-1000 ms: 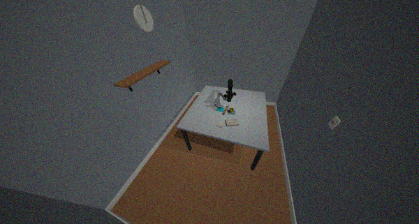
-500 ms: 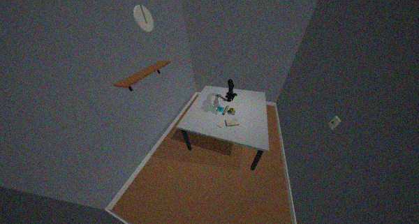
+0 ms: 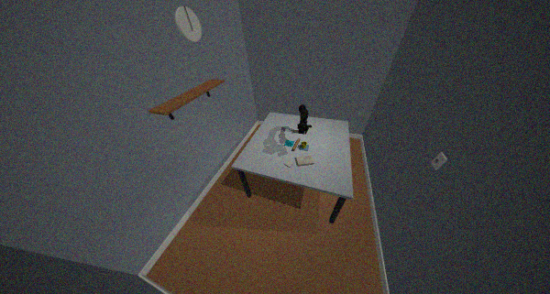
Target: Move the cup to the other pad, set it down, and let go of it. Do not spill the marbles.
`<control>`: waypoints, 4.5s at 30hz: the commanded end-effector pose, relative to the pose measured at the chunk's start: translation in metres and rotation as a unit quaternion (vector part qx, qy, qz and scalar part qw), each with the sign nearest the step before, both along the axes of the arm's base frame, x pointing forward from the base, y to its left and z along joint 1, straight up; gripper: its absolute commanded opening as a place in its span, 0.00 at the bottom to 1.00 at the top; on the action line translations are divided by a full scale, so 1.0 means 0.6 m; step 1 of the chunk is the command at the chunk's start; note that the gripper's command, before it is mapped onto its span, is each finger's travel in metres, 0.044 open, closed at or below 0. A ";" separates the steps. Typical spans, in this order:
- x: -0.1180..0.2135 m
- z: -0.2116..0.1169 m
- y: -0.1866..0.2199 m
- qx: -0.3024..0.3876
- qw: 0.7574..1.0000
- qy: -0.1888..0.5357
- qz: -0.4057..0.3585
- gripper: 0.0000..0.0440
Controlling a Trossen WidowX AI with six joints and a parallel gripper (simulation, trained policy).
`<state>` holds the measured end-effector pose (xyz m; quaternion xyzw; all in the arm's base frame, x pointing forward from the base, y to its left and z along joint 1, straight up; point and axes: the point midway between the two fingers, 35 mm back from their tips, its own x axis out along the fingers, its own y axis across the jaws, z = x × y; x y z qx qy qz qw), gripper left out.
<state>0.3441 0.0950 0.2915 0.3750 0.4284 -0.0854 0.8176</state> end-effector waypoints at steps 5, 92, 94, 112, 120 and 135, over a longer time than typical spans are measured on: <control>-0.006 -0.025 0.006 0.007 0.998 0.062 -0.025 0.33; -0.099 -0.351 -0.043 -0.138 0.912 0.379 -0.077 0.00; -0.100 -0.341 -0.047 -0.134 0.913 0.377 -0.082 0.00; -0.088 -0.250 -0.095 -0.083 0.926 0.334 -0.156 0.00; -0.071 -0.235 -0.133 -0.066 0.929 0.309 -0.191 0.00; -0.054 -0.233 -0.216 -0.046 0.928 0.271 -0.251 0.00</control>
